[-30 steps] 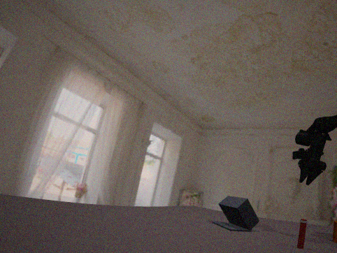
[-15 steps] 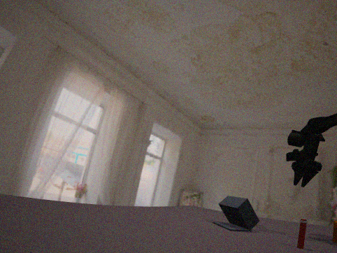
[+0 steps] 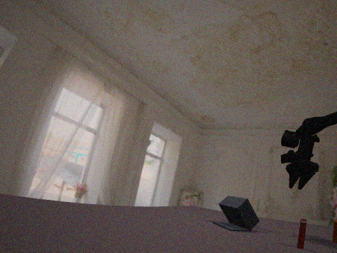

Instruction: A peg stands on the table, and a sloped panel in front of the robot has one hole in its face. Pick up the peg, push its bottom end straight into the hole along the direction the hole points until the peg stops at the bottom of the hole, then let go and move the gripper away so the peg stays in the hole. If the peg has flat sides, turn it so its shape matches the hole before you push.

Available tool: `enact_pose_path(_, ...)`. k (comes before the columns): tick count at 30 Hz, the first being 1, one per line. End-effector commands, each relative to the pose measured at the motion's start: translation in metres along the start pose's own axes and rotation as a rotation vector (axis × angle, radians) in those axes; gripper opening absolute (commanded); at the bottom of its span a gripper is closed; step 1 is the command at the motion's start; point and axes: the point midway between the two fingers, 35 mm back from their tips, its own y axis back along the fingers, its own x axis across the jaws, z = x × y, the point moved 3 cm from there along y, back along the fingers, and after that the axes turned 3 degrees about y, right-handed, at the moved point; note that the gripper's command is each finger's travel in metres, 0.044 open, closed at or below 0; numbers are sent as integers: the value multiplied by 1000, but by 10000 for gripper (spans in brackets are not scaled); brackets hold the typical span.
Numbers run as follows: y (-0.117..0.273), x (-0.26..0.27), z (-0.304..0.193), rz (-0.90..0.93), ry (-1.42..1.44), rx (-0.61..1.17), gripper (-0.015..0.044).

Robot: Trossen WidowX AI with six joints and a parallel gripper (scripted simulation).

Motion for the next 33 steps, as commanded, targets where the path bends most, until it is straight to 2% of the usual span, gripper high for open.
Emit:
enact_pose_path(1, -6, 8, 8, 14, 7, 12, 440)
enact_pose_path(33, -41, 92, 46, 102, 119, 96, 440)
